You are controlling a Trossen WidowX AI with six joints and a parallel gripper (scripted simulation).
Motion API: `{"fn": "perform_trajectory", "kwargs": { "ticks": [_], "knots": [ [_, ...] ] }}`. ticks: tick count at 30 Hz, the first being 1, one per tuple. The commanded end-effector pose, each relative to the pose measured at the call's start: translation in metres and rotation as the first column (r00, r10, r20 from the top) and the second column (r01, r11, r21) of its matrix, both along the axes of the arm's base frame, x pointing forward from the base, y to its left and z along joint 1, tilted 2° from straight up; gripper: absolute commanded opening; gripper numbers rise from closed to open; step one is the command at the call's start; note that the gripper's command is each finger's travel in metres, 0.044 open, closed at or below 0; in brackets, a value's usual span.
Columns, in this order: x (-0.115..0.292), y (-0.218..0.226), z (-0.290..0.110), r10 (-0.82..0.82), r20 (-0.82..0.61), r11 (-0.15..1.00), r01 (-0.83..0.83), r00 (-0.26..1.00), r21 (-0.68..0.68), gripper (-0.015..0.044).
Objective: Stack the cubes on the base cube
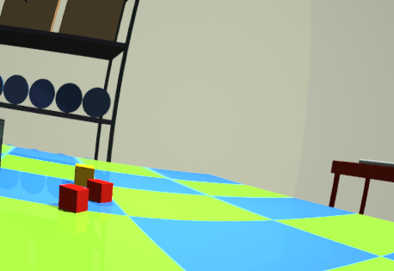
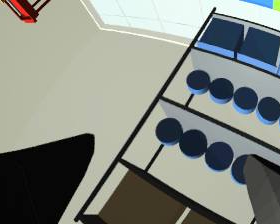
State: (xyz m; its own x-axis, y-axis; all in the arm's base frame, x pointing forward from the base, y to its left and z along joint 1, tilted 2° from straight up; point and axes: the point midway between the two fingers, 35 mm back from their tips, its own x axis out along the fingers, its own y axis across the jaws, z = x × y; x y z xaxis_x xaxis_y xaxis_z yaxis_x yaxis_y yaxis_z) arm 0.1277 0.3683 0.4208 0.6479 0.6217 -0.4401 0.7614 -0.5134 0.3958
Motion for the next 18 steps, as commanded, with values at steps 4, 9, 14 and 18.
{"fn": "perform_trajectory", "kwargs": {
  "ticks": [4,9,14,18],
  "knots": [
    [0.021,-0.004,-0.014,0.022,0.064,0.992,-0.014,0.998,-0.123,0.0295],
    [0.063,-0.016,-0.041,0.098,0.155,0.93,-0.036,0.983,-0.365,0.0265],
    [0.104,-0.035,-0.069,0.203,0.186,0.809,-0.058,0.961,-0.585,0.0265],
    [0.134,-0.056,-0.092,0.295,0.167,0.678,-0.083,0.941,-0.731,0.0265]
  ]
}}
